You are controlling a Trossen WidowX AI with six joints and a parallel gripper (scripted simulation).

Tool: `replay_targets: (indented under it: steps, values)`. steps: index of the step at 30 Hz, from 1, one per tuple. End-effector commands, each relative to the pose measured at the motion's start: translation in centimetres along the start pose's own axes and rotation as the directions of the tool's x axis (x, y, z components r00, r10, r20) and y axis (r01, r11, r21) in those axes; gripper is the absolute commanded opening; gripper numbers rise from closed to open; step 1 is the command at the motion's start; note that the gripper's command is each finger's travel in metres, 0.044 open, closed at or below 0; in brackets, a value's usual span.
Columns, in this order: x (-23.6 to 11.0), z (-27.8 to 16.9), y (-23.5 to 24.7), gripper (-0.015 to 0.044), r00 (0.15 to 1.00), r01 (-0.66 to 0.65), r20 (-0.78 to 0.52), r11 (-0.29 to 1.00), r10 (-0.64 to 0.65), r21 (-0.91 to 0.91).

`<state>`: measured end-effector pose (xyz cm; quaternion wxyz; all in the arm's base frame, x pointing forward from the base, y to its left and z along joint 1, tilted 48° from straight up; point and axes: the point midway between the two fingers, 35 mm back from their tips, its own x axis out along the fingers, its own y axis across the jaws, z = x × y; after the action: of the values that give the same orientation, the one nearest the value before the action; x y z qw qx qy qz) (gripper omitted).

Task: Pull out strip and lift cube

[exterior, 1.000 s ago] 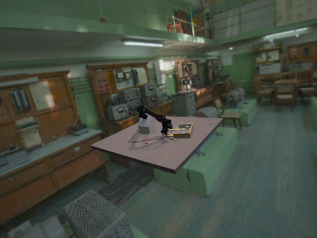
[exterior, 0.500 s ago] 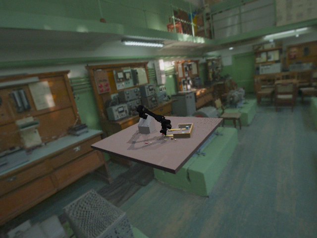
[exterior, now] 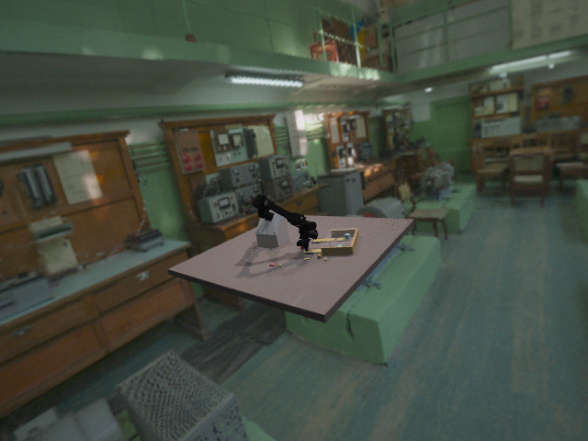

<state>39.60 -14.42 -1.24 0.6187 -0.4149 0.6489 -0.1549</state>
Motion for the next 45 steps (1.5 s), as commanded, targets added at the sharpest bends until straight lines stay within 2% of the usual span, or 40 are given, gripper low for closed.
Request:
replay_targets:
  steps: [1,45]
  values:
    - [0.1,-0.8,-0.3,0.0000,1.000,0.003,0.001,1.000,-0.003,0.004]
    - [0.7,-7.2,-0.3,0.0000,1.000,0.004,-0.001,1.000,-0.004,0.002]
